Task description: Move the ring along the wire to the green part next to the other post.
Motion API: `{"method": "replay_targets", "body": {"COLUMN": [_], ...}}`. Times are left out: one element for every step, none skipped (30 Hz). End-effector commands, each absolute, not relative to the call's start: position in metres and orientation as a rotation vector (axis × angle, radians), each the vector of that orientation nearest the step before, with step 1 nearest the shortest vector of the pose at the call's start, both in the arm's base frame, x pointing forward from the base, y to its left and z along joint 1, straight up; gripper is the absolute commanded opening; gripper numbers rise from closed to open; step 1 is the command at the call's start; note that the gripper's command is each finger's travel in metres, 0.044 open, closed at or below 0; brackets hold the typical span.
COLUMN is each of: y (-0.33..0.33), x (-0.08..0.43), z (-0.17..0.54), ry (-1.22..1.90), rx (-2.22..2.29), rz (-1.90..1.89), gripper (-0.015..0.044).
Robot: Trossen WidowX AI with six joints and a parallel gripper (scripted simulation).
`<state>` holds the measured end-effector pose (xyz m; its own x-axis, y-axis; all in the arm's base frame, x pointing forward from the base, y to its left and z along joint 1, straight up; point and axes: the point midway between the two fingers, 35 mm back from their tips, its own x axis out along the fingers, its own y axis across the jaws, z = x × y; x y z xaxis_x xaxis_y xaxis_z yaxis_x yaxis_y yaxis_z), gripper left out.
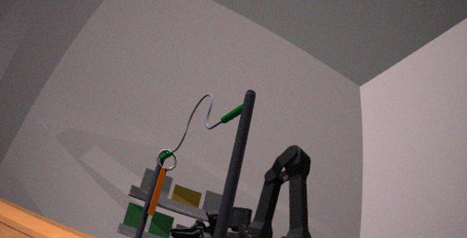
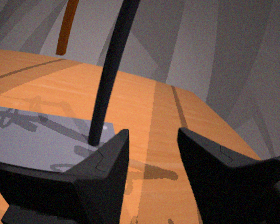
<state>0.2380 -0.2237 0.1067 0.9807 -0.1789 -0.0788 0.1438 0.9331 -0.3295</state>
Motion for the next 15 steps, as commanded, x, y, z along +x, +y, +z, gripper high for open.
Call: {"method": "replay_targets", "body": {"y": [-0.177,-0.165,-0.158,-0.156,-0.156,-0.156,-0.156,-0.156,-0.156,-0.157,-0.158,-0.158,-0.158,-0.158,-0.157], "x": [0.23,0.227,0.225,0.225,0.225,0.225,0.225,0.226,0.229,0.234,0.239,0.245,0.251,0.257,0.263], "z": [0.097,0.096,0.095,0.095,0.095,0.095,0.095,0.096,0.098,0.102,0.106,0.112,0.117,0.123,0.129], "ry": [0.054,0.043,0.036,0.034,0.034,0.034,0.034,0.034,0.033,0.03,0.026,0.022,0.017,0.012,0.006], "rx": [-0.241,-0.221,-0.209,-0.205,-0.205,-0.205,-0.205,-0.202,-0.192,-0.175,-0.155,-0.134,-0.113,-0.092,-0.07], "rz": [-0.003,0.038,0.063,0.072,0.072,0.072,0.072,0.072,0.074,0.077,0.08,0.083,0.087,0.091,0.095], "gripper": [0.016,0.016,0.016,0.016,0.016,0.016,0.016,0.016,0.016,0.016,0.016,0.016,0.016,0.016,0.016]}}
